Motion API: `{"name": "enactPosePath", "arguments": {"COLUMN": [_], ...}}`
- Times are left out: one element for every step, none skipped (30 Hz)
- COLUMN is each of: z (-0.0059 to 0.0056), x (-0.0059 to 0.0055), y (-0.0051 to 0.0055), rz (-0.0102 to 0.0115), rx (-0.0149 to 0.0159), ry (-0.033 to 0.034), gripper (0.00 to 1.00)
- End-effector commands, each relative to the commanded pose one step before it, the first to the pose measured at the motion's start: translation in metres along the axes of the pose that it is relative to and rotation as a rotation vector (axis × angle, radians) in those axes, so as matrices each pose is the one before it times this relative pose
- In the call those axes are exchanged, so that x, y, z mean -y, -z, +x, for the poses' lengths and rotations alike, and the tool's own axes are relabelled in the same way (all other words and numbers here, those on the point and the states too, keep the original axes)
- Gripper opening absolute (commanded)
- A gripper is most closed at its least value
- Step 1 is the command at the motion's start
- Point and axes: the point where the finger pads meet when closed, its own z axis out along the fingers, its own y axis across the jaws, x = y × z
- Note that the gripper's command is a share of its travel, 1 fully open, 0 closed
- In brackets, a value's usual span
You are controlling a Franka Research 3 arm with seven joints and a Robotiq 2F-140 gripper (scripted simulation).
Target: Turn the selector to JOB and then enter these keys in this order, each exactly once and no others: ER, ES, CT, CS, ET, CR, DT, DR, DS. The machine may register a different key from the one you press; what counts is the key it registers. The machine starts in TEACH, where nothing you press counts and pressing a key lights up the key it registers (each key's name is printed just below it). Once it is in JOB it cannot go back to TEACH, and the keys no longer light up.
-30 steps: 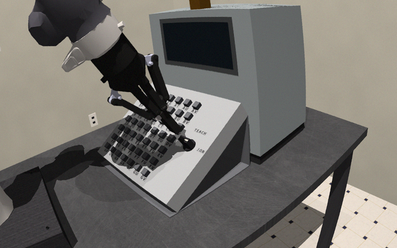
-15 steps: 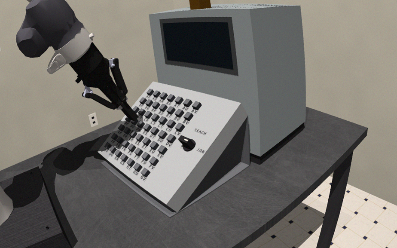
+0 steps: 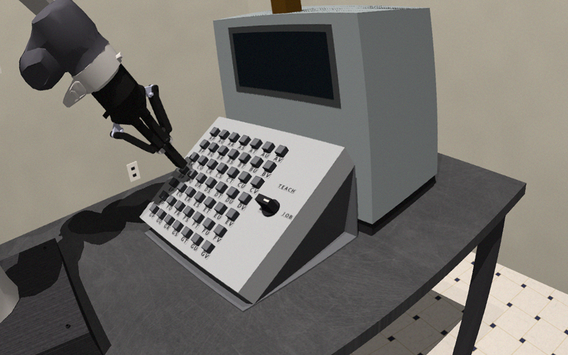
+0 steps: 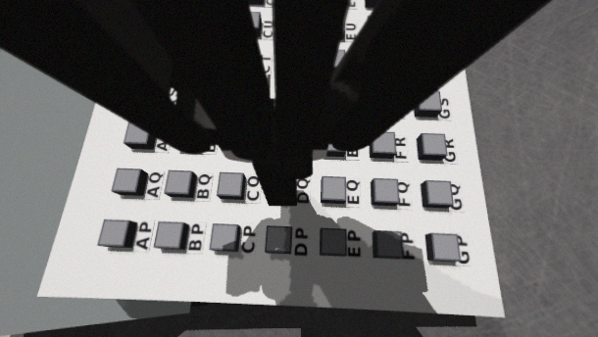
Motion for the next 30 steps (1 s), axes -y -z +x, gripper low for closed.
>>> {"name": "enactPosePath", "arguments": {"z": [-0.00428, -0.00005, 0.00006, -0.00001, -0.00002, 0.00007, -0.00004, -0.00005, 0.0001, 0.00004, 0.0, -0.00003, -0.00004, -0.00004, -0.00003, -0.00002, 0.0, 0.0, -0.00001, 0.0, 0.0, 0.0, 0.0, 0.0, 0.0, 0.0, 0.0, 0.0, 0.0, 0.0], "x": [-0.00243, 0.00004, -0.00004, 0.00001, 0.00001, -0.00005, 0.00002, 0.00003, -0.00006, -0.00002, 0.0, 0.00002, 0.00002, 0.00002, 0.00002, 0.00001, 0.0, 0.0, 0.0, 0.0, 0.0, 0.0, 0.0, 0.0, 0.0, 0.0, 0.0, 0.0, 0.0, 0.0], "y": [-0.00129, -0.00206, -0.00175, -0.00184, -0.00171, -0.00139, -0.00142, -0.00126, -0.00082, -0.00077, -0.00069, -0.00059, -0.00048, -0.00036, -0.00024, -0.00014, 0.0, 0.0, -0.00006, -0.00001, 0.0, 0.0, 0.0, 0.0, 0.0, 0.0, 0.0, 0.0, 0.0, 0.0], "rz": [0.00618, 0.00007, -0.00009, 0.00001, 0.00002, -0.00009, 0.00005, 0.00007, -0.00011, -0.00004, 0.00001, 0.00004, 0.00005, 0.00005, 0.00004, 0.00002, 0.0, 0.0, 0.00001, 0.0, 0.0, 0.0, 0.0, 0.0, 0.0, 0.0, 0.0, 0.0, 0.0, 0.0], "rx": [0.02002, 0.00019, -0.00023, 0.00004, 0.00005, -0.00024, 0.00014, 0.00018, -0.00035, -0.00015, 0.00001, 0.0001, 0.00015, 0.00015, 0.00012, 0.00007, 0.0, 0.0, 0.00003, 0.0, 0.0, 0.0, 0.0, 0.0, 0.0, 0.0, 0.0, 0.0, 0.0, 0.0], "ry": [-0.05232, 0.00005, -0.00007, 0.00001, 0.00001, -0.00009, 0.00004, 0.00006, -0.00014, -0.00006, 0.0, 0.00004, 0.00006, 0.00006, 0.00005, 0.00003, 0.0, 0.0, 0.00001, 0.0, 0.0, 0.0, 0.0, 0.0, 0.0, 0.0, 0.0, 0.0, 0.0, 0.0], "gripper": [0.1, 0.1, 0.1, 0.1, 0.1, 0.1, 0.1, 0.1, 0.1, 0.1, 0.1, 0.1, 0.1, 0.1, 0.1, 0.1, 0.1, 0.1, 0.1, 0.1, 0.1, 0.1, 0.1, 0.1, 0.1, 0.1, 0.1, 0.1, 0.1, 0.1]}}
